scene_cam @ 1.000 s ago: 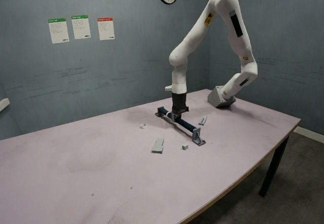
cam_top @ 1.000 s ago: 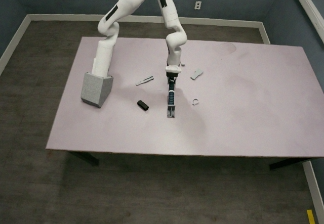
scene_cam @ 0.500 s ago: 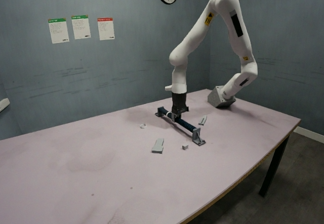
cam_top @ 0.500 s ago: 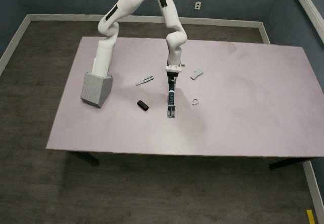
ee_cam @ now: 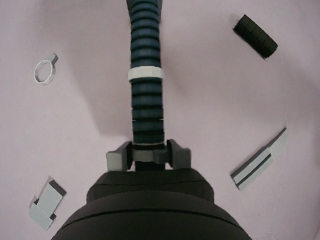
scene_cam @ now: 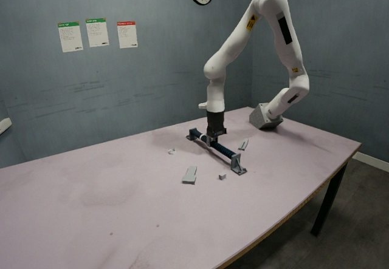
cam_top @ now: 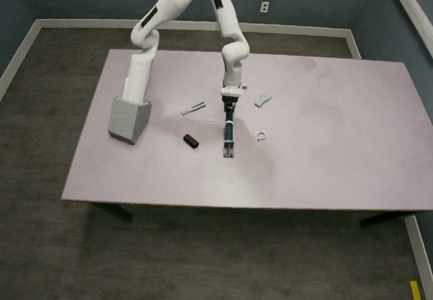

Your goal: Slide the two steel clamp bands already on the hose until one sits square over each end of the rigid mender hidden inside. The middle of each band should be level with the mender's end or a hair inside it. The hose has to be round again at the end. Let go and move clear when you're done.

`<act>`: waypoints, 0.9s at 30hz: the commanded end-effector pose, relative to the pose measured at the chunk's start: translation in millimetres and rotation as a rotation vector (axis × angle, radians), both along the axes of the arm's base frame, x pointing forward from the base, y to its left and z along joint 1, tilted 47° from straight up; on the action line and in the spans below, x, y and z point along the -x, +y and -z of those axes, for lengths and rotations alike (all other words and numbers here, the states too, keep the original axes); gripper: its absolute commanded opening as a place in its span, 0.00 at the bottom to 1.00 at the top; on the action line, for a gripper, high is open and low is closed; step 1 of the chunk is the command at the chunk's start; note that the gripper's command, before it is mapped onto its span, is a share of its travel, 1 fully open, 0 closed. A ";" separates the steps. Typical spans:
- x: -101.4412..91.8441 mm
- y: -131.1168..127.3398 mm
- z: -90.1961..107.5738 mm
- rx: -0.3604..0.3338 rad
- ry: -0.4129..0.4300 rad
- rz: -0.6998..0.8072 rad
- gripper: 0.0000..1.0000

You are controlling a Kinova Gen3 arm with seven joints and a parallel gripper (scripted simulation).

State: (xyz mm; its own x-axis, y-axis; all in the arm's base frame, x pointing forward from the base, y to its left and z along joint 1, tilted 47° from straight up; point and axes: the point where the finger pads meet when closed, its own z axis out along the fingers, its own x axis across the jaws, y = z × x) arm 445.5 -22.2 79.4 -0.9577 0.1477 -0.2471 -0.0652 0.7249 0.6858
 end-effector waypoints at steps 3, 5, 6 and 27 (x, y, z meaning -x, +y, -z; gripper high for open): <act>0.1 2.7 -1.5 -0.002 0.002 0.005 0.75; 0.1 2.7 -1.5 -0.002 0.002 0.005 0.75; 0.1 2.6 -1.5 -0.002 0.003 0.005 0.75; 0.0 2.5 -1.5 -0.002 0.002 0.005 1.00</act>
